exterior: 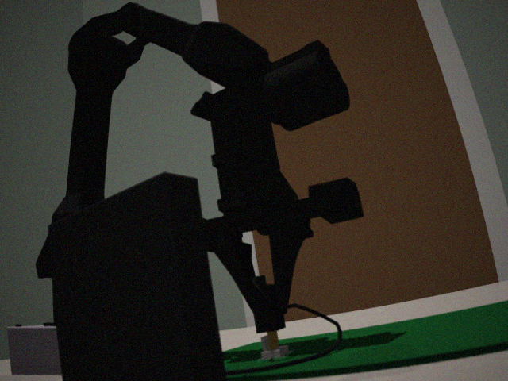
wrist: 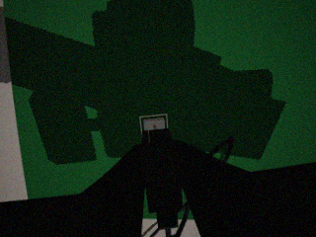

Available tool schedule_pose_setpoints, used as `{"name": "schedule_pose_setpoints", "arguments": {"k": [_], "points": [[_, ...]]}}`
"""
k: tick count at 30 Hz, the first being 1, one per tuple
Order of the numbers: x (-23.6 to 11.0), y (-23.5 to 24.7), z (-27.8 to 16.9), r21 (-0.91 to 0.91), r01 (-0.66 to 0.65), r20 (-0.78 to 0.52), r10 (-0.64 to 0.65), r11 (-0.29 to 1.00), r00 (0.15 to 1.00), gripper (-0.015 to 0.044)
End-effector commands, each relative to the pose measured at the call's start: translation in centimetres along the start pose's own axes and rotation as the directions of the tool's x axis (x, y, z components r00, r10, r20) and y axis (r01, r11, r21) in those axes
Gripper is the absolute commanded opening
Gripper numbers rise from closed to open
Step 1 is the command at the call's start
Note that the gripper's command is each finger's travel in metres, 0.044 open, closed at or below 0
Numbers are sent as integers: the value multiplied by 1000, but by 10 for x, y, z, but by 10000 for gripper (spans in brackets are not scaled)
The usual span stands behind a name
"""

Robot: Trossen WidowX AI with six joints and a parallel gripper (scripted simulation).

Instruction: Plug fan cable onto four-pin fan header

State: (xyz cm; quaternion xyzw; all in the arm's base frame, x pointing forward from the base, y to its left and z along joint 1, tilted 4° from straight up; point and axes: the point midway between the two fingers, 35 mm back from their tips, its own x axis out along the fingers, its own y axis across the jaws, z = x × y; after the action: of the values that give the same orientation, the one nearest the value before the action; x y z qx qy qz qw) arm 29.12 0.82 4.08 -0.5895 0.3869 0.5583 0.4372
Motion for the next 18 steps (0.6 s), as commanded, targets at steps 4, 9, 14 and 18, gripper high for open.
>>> {"name": "schedule_pose_setpoints", "arguments": {"k": [4,9,14,18], "points": [[2,-1,0,5,3,2,-3,1000,1000,0],[3,-1,0,5,3,2,-3,1000,1000,0],[6,-1,0,4,3,2,-3,1000,1000,0],[9,-1,0,4,3,2,-3,1000,1000,0]]}}
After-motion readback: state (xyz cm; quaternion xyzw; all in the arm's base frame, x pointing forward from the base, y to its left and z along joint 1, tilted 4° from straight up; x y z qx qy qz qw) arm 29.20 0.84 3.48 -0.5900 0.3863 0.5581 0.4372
